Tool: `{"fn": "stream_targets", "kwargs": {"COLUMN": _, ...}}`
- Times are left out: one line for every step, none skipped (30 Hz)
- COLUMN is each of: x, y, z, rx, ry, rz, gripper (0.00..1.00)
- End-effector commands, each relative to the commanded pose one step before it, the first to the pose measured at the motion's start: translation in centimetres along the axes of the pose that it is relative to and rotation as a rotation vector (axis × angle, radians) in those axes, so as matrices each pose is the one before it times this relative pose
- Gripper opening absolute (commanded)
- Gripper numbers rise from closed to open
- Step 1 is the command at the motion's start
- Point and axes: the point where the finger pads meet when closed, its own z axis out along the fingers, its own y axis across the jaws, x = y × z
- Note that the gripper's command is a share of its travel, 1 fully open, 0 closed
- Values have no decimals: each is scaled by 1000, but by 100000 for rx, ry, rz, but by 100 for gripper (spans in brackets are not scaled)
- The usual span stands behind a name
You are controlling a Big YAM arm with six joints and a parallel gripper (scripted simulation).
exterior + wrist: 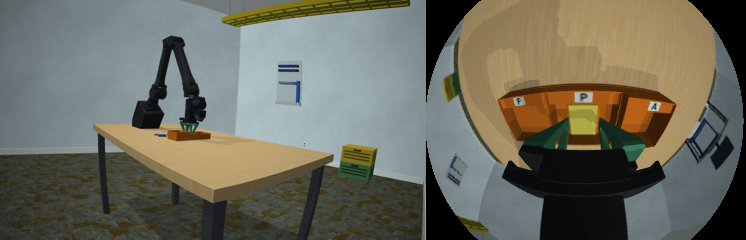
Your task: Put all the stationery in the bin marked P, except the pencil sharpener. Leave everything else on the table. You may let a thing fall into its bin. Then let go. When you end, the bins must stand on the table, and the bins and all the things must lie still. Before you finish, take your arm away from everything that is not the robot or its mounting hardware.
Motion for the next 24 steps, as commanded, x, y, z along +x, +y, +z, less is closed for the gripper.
{"fn": "stream_targets", "kwargs": {"x": -1471, "y": -188, "z": -760, "rx": 79, "ry": -3912, "rz": -167, "gripper": 45}}
{"fn": "stream_targets", "kwargs": {"x": 2, "y": -2, "z": 1, "rx": 0, "ry": 0, "rz": 0, "gripper": 45}}
{"fn": "stream_targets", "kwargs": {"x": 2, "y": -2, "z": 1, "rx": 0, "ry": 0, "rz": 0, "gripper": 45}}
{"fn": "stream_targets", "kwargs": {"x": 0, "y": 0, "z": 0, "rx": 0, "ry": 0, "rz": 0, "gripper": 45}}
{"fn": "stream_targets", "kwargs": {"x": 0, "y": 0, "z": 0, "rx": 0, "ry": 0, "rz": 0, "gripper": 45}}
{"fn": "stream_targets", "kwargs": {"x": 245, "y": -480, "z": -455, "rx": 505, "ry": -1349, "rz": -112, "gripper": 45}}
{"fn": "stream_targets", "kwargs": {"x": -8, "y": -4, "z": -229, "rx": -7, "ry": 690, "rz": -19, "gripper": 45}}
{"fn": "stream_targets", "kwargs": {"x": -55, "y": -10, "z": -260, "rx": -26, "ry": 603, "rz": -18, "gripper": 45}}
{"fn": "stream_targets", "kwargs": {"x": -256, "y": -9, "z": -224, "rx": 20, "ry": -448, "rz": 13, "gripper": 45}}
{"fn": "stream_targets", "kwargs": {"x": -124, "y": -5, "z": -179, "rx": 11, "ry": -217, "rz": 6, "gripper": 45}}
{"fn": "stream_targets", "kwargs": {"x": -117, "y": -4, "z": -177, "rx": 10, "ry": -204, "rz": 6, "gripper": 45}}
{"fn": "stream_targets", "kwargs": {"x": -126, "y": -5, "z": -181, "rx": 10, "ry": -221, "rz": 7, "gripper": 45}}
{"fn": "stream_targets", "kwargs": {"x": -133, "y": -5, "z": -184, "rx": 11, "ry": -233, "rz": 7, "gripper": 45}}
{"fn": "stream_targets", "kwargs": {"x": -139, "y": -5, "z": -187, "rx": 11, "ry": -244, "rz": 7, "gripper": 45}}
{"fn": "stream_targets", "kwargs": {"x": -147, "y": -5, "z": -190, "rx": 11, "ry": -257, "rz": 8, "gripper": 45}}
{"fn": "stream_targets", "kwargs": {"x": -153, "y": -5, "z": -193, "rx": 11, "ry": -268, "rz": 8, "gripper": 45}}
{"fn": "stream_targets", "kwargs": {"x": -159, "y": -6, "z": -196, "rx": 11, "ry": -279, "rz": 9, "gripper": 45}}
{"fn": "stream_targets", "kwargs": {"x": -41, "y": -2, "z": -152, "rx": 8, "ry": -69, "rz": 2, "gripper": 45}}
{"fn": "stream_targets", "kwargs": {"x": 100, "y": 13, "z": -100, "rx": -12, "ry": 179, "rz": -26, "gripper": 45}}
{"fn": "stream_targets", "kwargs": {"x": 162, "y": 24, "z": -76, "rx": -25, "ry": 290, "rz": -46, "gripper": 45}}
{"fn": "stream_targets", "kwargs": {"x": 0, "y": 0, "z": 0, "rx": 0, "ry": 0, "rz": 0, "gripper": 45}}
{"fn": "stream_targets", "kwargs": {"x": 0, "y": 0, "z": 0, "rx": 0, "ry": 0, "rz": 0, "gripper": 45}}
{"fn": "stream_targets", "kwargs": {"x": 504, "y": 47, "z": 489, "rx": -52, "ry": 1877, "rz": -94, "gripper": 45}}
{"fn": "stream_targets", "kwargs": {"x": -491, "y": -8, "z": -771, "rx": 13, "ry": -1872, "rz": 18, "gripper": 45}}
